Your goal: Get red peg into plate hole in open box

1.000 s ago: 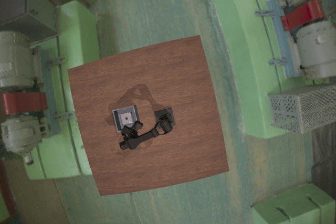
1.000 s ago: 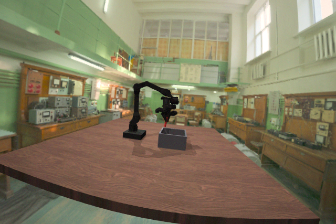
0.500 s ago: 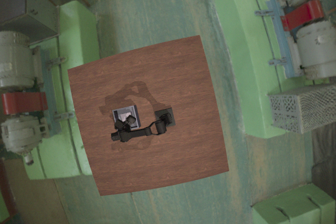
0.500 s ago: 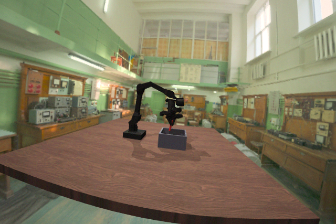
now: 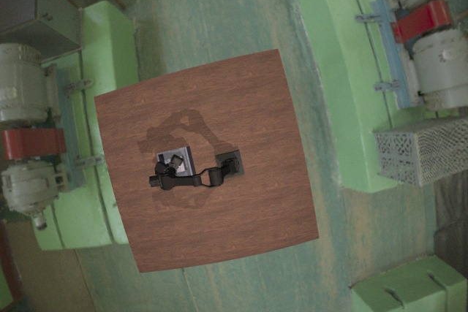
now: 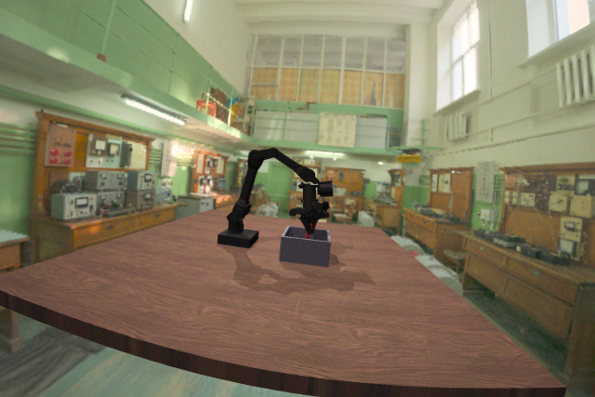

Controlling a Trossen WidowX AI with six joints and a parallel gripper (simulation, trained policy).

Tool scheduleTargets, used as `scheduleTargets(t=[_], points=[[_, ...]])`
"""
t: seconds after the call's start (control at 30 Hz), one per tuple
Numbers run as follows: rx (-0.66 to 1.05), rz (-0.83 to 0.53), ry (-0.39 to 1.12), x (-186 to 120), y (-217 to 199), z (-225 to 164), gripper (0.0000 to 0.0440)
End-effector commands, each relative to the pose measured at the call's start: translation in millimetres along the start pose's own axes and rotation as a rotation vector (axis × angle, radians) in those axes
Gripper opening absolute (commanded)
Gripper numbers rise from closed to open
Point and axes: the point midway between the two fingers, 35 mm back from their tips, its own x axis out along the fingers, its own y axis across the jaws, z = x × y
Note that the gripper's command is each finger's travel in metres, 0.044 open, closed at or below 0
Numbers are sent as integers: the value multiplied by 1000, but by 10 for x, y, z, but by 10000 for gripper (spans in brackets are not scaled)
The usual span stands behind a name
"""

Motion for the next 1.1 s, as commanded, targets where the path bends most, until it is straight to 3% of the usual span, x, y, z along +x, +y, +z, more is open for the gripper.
scheduleTargets(t=[0.0,0.13,0.43,0.83,1.07], points=[[-30,3,39,147,21,-19,125],[-54,16,60,232,60,37,195],[-97,92,74,223,284,211,430],[-161,258,70,-90,769,447,440],[-165,267,67,-110,798,460,440]])
